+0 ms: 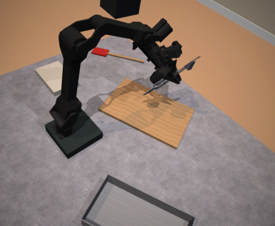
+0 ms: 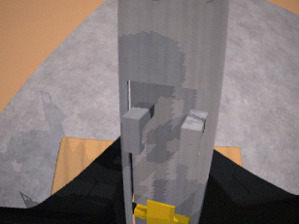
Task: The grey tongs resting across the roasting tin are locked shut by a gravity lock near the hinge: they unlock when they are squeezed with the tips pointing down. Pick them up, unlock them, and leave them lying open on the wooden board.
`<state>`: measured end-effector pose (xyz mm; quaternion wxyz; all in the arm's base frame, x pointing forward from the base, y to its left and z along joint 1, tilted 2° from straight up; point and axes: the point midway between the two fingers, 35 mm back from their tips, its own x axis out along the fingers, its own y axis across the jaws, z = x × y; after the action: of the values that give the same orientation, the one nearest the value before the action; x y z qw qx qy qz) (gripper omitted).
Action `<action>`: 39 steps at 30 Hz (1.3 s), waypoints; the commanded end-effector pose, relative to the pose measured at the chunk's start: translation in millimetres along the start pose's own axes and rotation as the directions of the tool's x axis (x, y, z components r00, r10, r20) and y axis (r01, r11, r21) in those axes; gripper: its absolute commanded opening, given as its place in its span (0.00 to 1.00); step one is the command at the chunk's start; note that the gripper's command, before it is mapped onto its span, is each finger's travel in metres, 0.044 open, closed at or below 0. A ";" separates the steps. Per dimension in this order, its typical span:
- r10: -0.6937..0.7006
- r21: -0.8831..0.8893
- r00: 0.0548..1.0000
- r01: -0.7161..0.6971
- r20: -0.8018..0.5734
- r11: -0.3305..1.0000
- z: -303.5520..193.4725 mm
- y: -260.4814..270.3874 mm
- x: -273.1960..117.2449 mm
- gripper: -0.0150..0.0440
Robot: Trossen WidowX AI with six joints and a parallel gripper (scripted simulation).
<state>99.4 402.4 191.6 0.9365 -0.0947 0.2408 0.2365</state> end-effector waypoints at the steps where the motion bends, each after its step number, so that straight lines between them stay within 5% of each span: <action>1: -0.010 0.017 0.998 0.009 0.066 1.000 2.5 -4.8 -7.8 0.00; 9: -0.038 0.071 0.980 0.024 0.194 0.997 2.1 -16.2 -24.8 0.00; 39: -0.039 0.073 0.980 0.025 0.197 0.997 2.0 -16.5 -25.2 0.00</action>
<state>88.4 379.2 205.8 0.9613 -0.0410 0.1562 0.2230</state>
